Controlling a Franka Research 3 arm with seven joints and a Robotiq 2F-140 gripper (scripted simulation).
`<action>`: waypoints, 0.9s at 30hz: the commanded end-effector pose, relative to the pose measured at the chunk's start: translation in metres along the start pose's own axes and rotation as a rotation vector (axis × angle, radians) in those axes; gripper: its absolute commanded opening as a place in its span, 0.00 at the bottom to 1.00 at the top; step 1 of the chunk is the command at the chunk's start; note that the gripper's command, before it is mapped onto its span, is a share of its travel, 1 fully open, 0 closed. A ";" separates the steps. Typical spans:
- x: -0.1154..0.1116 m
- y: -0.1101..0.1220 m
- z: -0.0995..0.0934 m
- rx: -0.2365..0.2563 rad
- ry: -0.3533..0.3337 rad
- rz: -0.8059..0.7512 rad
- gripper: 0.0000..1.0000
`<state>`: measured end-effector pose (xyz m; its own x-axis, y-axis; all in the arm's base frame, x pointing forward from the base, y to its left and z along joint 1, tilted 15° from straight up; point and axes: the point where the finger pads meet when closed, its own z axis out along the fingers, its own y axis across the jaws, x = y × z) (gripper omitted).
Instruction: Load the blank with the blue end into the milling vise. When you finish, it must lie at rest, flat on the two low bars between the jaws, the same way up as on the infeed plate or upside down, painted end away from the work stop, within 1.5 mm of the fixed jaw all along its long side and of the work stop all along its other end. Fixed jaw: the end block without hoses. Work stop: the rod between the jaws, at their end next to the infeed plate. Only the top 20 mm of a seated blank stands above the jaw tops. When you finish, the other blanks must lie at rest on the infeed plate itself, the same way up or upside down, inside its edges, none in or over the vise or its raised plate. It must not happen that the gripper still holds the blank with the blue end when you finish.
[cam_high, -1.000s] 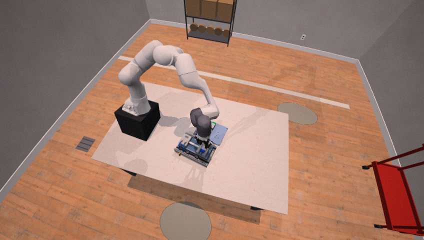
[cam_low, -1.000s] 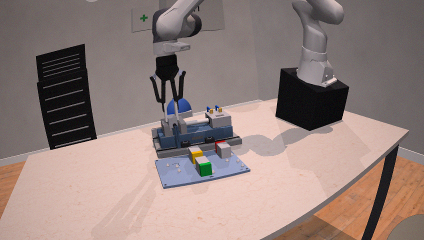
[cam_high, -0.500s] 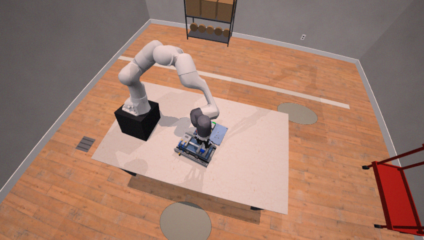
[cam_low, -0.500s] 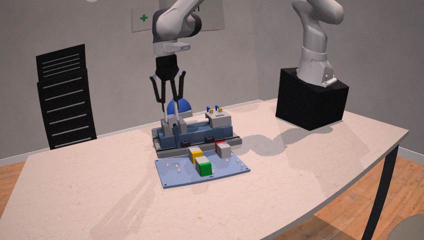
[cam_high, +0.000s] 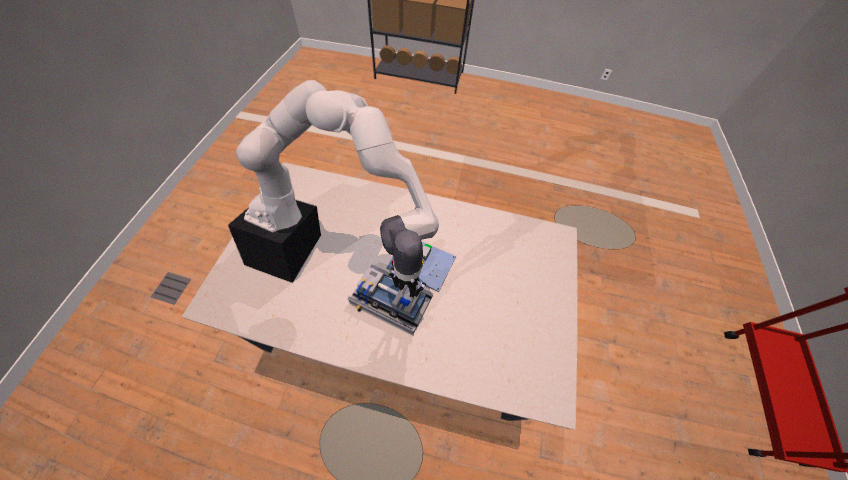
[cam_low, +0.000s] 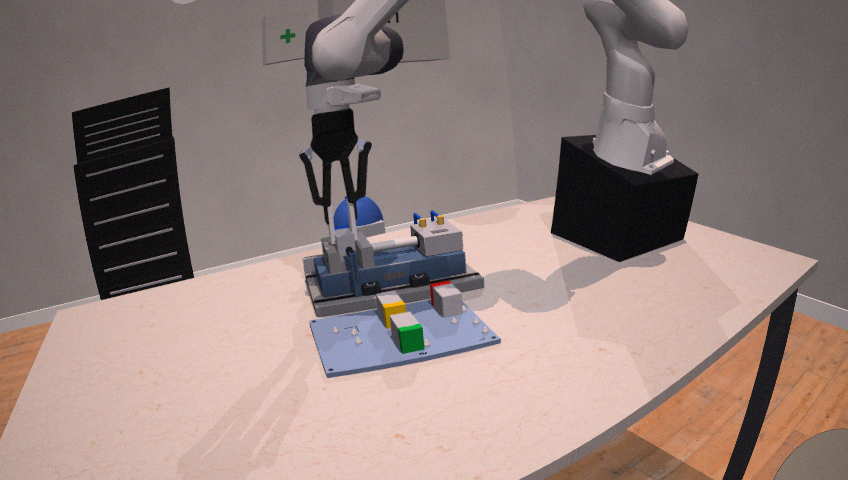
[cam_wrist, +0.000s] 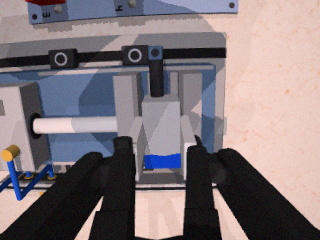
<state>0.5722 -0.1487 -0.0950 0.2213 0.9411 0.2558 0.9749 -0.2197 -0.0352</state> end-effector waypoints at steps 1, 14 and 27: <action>0.000 0.000 0.000 -0.003 0.000 -0.001 0.00; 0.000 0.000 0.000 0.000 0.000 0.000 1.00; 0.000 0.000 0.000 0.000 0.000 0.000 1.00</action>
<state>0.5722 -0.1487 -0.0950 0.2212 0.9411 0.2558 0.9750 -0.2196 -0.0351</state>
